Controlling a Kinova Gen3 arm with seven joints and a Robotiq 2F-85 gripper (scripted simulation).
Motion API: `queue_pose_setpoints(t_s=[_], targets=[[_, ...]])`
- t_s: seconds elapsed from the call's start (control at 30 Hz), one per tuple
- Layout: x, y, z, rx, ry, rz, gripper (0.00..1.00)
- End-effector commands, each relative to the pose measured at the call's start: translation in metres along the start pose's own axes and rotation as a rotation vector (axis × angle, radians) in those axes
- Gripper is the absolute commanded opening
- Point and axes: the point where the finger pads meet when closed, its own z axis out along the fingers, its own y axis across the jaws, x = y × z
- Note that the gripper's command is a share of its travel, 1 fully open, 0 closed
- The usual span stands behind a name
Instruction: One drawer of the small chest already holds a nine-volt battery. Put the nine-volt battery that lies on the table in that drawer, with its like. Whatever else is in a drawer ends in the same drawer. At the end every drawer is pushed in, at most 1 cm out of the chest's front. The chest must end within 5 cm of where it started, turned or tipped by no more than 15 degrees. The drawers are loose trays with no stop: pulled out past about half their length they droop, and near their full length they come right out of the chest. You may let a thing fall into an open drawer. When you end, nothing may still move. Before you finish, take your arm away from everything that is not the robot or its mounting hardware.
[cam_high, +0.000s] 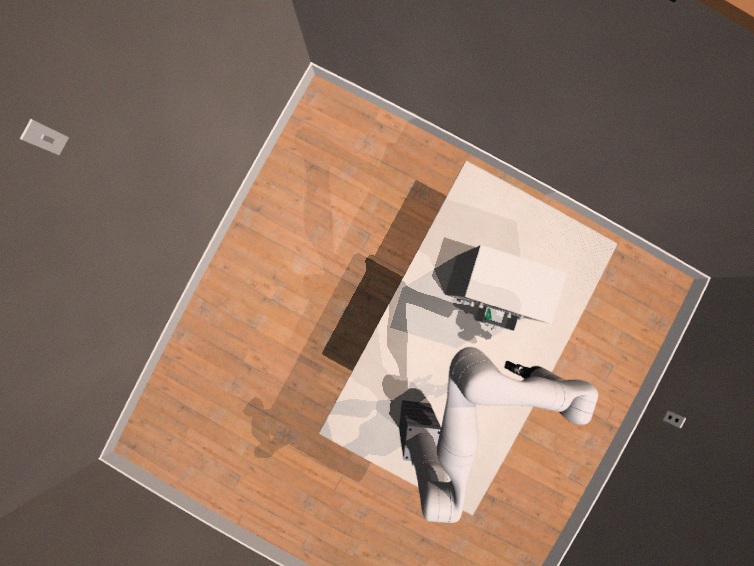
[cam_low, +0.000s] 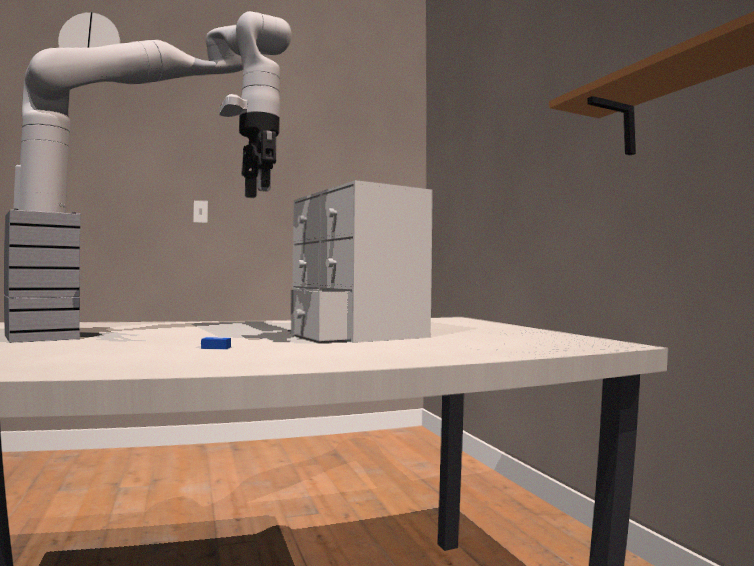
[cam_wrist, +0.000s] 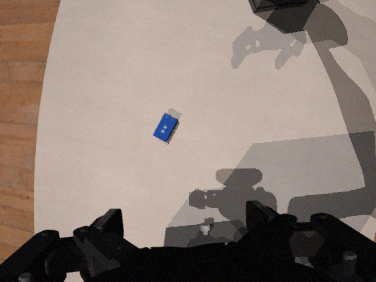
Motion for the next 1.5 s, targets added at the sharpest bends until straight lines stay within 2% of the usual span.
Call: queue_pose_setpoints(t_s=[0.0,0.7,1.47], targets=[[-0.001,0.000,0.000,0.001,0.000,0.007,1.00],[-0.004,0.000,0.004,-0.001,0.001,0.100,1.00],[-0.013,0.000,0.012,-0.005,0.003,0.297,1.00]])
